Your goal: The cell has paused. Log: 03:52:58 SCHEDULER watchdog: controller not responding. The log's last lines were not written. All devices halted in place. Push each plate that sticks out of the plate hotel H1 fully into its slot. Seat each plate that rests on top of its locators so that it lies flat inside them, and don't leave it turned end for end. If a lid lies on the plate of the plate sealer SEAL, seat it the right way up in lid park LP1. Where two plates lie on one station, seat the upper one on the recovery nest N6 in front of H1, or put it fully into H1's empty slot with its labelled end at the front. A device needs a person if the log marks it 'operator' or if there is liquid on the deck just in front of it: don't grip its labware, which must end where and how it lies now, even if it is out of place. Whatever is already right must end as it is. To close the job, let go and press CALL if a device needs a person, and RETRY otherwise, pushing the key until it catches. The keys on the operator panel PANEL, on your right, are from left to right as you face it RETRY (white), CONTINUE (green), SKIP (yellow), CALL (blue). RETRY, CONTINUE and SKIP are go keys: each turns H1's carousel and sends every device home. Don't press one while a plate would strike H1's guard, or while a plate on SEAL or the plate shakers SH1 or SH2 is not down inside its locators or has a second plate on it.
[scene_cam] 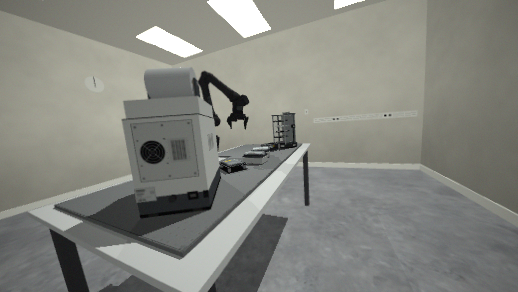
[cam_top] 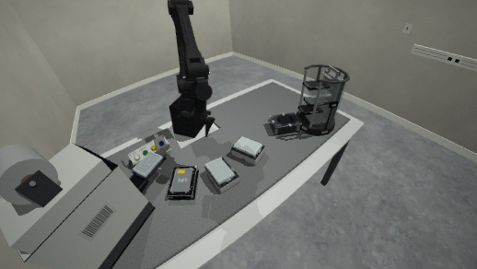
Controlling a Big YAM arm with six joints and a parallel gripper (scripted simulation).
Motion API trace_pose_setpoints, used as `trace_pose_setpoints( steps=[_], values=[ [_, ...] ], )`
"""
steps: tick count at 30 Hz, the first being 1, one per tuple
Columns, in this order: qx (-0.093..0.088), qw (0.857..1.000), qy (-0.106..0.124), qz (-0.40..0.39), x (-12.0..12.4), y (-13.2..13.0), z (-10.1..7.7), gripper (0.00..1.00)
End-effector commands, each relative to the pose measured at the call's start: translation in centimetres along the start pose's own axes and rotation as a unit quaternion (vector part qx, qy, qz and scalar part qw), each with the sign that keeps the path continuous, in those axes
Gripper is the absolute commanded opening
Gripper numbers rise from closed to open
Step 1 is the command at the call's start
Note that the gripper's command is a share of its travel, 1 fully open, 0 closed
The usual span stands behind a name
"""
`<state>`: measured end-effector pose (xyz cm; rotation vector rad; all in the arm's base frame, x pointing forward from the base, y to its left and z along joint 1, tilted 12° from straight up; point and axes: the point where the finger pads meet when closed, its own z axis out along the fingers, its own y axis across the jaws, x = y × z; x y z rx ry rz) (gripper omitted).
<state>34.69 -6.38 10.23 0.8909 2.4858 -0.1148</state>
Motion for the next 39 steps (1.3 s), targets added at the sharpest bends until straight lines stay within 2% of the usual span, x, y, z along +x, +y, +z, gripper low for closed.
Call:
trace_pose_setpoints(
  steps=[1, 2, 3, 6, 8, 12, 18, 19, 23, 25, 28, 32, 33, 39],
  values=[
    [-0.024, 0.997, 0.001, -0.075, -1.7, 2.0, -2.5, 1.0],
    [-0.028, 0.996, 0.009, -0.089, -1.3, 2.3, -2.7, 1.0],
    [-0.028, 0.994, 0.024, -0.105, -0.9, 2.2, -2.2, 1.0],
    [-0.046, 0.988, 0.038, -0.145, 0.0, 2.9, -3.4, 1.0],
    [-0.046, 0.988, 0.038, -0.145, 0.0, 2.9, -3.4, 1.0],
    [-0.067, 0.975, 0.067, -0.2, 1.7, 3.6, -4.3, 1.0],
    [-0.102, 0.948, 0.109, -0.28, 4.3, 4.6, -5.6, 1.0],
    [-0.103, 0.942, 0.128, -0.294, 4.8, 4.5, -4.9, 1.0],
    [-0.133, 0.918, 0.148, -0.343, 6.3, 5.0, -6.1, 1.0],
    [-0.133, 0.918, 0.148, -0.343, 6.3, 5.0, -6.1, 1.0],
    [-0.152, 0.896, 0.171, -0.38, 7.6, 5.3, -6.3, 1.0],
    [-0.154, 0.895, 0.17, -0.382, 7.7, 5.3, -6.6, 1.0],
    [-0.149, 0.899, 0.174, -0.373, 8.3, 4.6, -6.0, 1.0],
    [-0.149, 0.899, 0.174, -0.373, 8.3, 4.6, -6.0, 1.0]
  ],
)
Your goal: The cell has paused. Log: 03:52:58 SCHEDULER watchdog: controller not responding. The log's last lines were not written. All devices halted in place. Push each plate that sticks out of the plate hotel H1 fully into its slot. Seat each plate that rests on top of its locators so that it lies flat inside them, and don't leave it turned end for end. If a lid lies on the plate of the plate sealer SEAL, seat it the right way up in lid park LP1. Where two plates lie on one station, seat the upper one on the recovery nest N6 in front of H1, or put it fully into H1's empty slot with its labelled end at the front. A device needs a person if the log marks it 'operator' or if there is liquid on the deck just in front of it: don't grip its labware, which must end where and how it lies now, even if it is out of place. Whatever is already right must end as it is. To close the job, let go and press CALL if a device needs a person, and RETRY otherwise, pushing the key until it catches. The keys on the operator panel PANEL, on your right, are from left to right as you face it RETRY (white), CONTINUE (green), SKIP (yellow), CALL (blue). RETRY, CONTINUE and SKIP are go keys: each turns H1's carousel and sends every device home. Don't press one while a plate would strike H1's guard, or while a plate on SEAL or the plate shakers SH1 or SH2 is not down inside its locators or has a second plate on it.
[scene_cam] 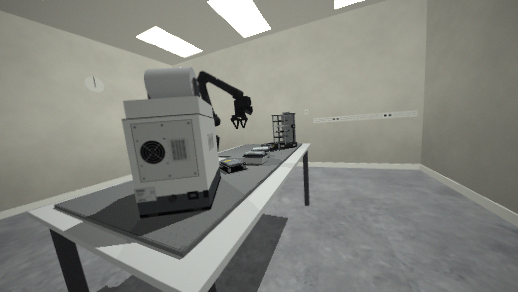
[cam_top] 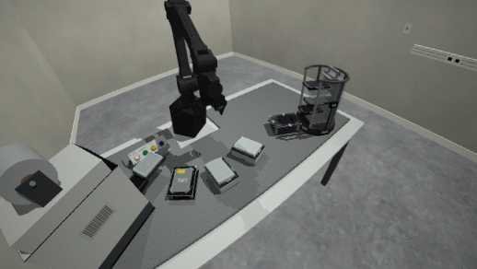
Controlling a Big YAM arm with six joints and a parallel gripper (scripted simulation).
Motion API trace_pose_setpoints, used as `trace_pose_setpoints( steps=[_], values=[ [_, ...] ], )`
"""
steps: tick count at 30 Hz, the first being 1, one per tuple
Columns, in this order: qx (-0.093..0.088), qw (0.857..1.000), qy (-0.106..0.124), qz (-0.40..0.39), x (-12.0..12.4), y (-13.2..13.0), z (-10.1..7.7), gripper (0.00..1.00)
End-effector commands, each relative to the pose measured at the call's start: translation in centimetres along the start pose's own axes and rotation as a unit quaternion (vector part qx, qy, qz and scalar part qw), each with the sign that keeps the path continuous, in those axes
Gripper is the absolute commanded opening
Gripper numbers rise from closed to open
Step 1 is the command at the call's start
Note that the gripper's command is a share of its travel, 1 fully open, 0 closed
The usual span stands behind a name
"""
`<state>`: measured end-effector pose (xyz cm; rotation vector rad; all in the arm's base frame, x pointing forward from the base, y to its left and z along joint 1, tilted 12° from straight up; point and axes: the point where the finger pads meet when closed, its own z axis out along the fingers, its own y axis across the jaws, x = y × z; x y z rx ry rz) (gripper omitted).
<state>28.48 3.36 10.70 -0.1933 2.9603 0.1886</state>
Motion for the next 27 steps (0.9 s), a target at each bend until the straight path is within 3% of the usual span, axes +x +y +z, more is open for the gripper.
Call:
trace_pose_setpoints(
  steps=[1, 6, 12, 18, 27],
  values=[
    [0.0, 1.0, -0.012, -0.012, -1.2, 0.0, -1.0, 1.0],
    [0.0, 1.0, -0.012, -0.012, -1.2, 0.0, -1.0, 1.0],
    [0.0, 0.995, -0.013, 0.099, -2.3, -2.4, -1.6, 1.0],
    [0.0, 0.98, -0.02, 0.197, -3.0, -4.6, -1.6, 1.0],
    [0.002, 0.98, -0.024, 0.197, -3.6, -7.1, -1.5, 1.0]
  ],
)
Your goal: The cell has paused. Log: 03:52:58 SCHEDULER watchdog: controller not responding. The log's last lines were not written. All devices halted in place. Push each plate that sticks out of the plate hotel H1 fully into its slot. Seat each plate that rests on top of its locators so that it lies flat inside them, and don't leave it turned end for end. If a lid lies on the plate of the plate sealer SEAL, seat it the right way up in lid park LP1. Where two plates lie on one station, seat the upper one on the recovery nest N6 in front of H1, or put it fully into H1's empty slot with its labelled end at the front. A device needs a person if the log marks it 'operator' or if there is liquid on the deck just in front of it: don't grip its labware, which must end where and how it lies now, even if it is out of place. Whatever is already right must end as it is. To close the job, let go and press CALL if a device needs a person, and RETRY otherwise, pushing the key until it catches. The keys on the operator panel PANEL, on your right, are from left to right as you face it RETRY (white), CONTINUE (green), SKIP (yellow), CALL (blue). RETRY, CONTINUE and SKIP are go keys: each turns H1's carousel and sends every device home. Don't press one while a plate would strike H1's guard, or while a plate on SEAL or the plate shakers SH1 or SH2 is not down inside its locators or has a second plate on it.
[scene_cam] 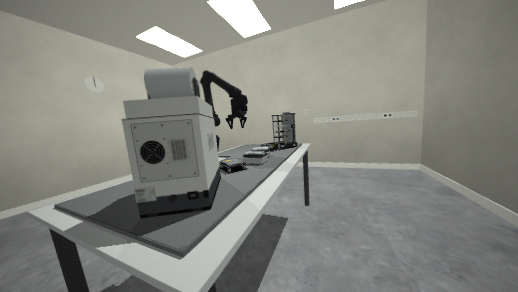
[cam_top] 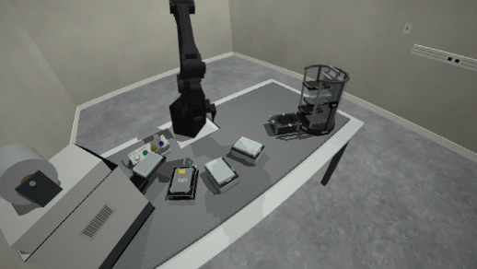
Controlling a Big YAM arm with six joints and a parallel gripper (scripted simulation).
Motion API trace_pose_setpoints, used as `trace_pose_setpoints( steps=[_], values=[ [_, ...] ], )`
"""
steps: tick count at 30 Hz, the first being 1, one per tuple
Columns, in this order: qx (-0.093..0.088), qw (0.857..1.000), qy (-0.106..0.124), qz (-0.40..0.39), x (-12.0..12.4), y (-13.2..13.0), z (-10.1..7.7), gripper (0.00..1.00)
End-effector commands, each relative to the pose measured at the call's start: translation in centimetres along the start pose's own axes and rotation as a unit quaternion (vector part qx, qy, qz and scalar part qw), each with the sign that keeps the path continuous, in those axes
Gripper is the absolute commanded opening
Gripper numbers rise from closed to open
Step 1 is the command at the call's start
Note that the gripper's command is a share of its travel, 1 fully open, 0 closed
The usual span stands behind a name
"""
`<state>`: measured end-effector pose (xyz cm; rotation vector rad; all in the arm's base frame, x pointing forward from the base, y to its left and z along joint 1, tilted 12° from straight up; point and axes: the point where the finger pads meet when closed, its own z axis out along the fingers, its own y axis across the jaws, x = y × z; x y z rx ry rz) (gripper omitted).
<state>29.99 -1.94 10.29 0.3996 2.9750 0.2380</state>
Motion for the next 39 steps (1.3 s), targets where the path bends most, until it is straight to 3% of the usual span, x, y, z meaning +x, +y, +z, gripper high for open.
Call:
trace_pose_setpoints(
  steps=[1, 28, 39],
  values=[
    [-0.004, 1.0, -0.029, -0.001, -3.4, -0.7, -1.5, 1.0],
    [0.002, 1.0, -0.029, -0.001, -7.5, -7.7, -1.4, 1.0],
    [0.001, 0.981, -0.029, 0.192, -7.9, -11.7, -1.4, 1.0]
  ],
)
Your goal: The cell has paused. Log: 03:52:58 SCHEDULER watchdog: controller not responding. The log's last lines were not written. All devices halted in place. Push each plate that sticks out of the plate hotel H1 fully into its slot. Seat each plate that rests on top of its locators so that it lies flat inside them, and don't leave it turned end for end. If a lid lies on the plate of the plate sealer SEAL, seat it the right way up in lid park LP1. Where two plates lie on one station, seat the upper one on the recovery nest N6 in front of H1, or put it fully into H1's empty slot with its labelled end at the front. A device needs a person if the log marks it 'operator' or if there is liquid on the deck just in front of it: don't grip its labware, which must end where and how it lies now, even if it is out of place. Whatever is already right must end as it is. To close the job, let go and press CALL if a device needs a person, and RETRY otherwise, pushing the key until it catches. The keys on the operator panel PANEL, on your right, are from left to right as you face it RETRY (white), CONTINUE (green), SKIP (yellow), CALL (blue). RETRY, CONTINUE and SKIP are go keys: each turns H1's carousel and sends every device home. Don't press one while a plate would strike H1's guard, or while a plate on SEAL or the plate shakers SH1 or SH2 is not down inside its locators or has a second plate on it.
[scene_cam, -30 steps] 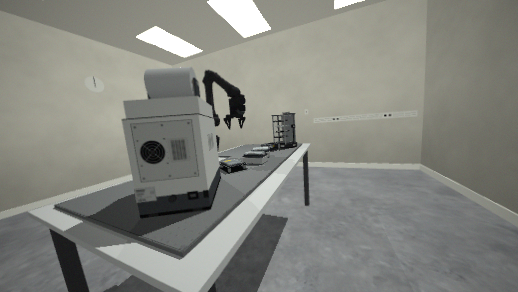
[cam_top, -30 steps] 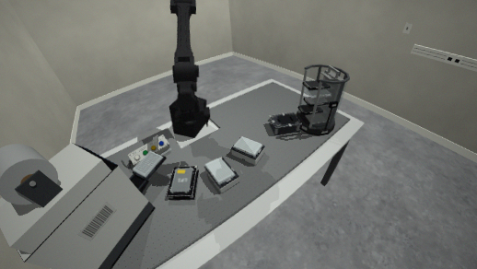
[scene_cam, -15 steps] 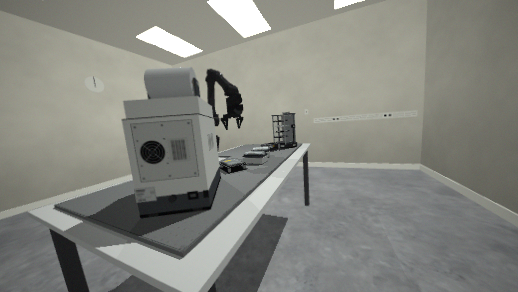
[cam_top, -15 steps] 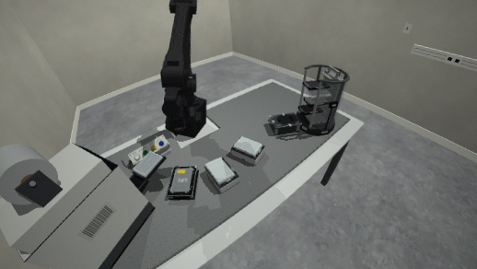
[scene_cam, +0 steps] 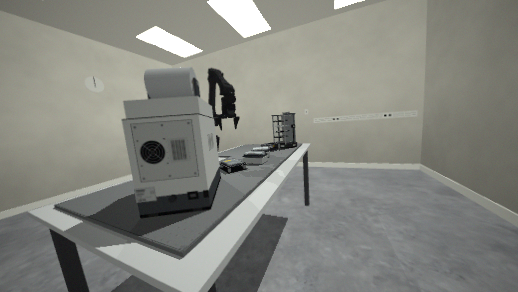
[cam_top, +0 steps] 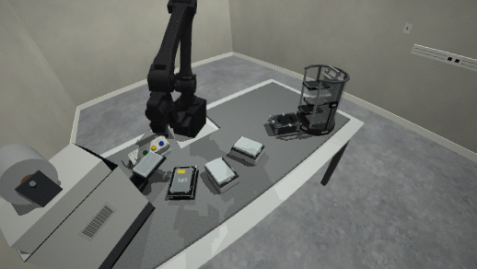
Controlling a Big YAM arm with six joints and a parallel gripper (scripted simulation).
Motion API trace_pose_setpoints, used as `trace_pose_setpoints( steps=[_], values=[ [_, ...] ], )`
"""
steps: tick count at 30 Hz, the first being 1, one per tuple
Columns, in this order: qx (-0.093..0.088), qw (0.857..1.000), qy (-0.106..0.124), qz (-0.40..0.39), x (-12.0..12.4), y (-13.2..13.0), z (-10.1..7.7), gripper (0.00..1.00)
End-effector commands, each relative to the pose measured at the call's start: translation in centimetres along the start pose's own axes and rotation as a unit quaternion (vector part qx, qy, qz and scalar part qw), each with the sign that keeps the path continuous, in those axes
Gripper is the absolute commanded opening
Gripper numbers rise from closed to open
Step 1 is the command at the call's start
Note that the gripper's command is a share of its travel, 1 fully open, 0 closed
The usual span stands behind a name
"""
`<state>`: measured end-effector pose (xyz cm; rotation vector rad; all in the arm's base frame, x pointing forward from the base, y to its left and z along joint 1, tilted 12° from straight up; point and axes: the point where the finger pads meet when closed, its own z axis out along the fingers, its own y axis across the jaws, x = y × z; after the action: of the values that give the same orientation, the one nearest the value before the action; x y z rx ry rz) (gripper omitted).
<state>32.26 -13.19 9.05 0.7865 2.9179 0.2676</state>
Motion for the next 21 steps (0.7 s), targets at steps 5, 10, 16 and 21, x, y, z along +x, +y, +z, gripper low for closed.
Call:
trace_pose_setpoints(
  steps=[5, 10, 16, 21],
  values=[
    [-0.002, 0.995, -0.03, 0.092, -3.4, -1.6, -1.4, 1.0],
    [-0.002, 0.996, -0.03, 0.081, -4.0, -3.2, -1.4, 1.0],
    [-0.001, 0.996, -0.03, 0.081, -4.8, -5.2, -1.4, 1.0],
    [0.0, 0.996, -0.03, 0.081, -5.2, -6.5, -1.4, 1.0]
  ],
)
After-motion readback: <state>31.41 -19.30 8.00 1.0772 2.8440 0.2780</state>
